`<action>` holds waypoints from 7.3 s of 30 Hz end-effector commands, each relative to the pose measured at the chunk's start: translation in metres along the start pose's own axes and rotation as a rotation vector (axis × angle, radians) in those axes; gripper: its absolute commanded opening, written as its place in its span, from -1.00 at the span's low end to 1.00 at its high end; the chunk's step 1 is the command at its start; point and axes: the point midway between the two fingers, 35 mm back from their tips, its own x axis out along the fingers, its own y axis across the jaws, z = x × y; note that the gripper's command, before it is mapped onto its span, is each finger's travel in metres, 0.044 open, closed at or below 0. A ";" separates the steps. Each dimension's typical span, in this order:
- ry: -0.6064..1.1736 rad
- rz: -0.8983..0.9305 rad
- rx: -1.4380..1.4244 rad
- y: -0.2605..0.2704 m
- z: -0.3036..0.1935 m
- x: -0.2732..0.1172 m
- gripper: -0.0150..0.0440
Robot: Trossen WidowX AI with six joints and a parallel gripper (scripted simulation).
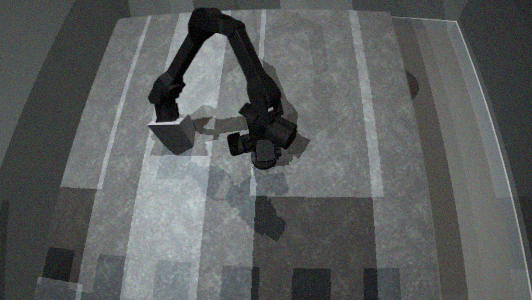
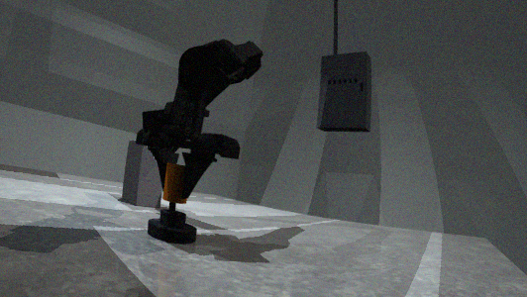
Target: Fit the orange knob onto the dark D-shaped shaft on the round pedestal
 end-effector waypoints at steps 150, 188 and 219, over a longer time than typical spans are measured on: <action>-0.003 0.004 0.474 0.001 0.000 -0.004 -0.49; -0.003 0.004 0.630 0.000 0.000 0.001 -0.49; -0.002 0.005 0.840 0.000 0.000 0.000 -0.49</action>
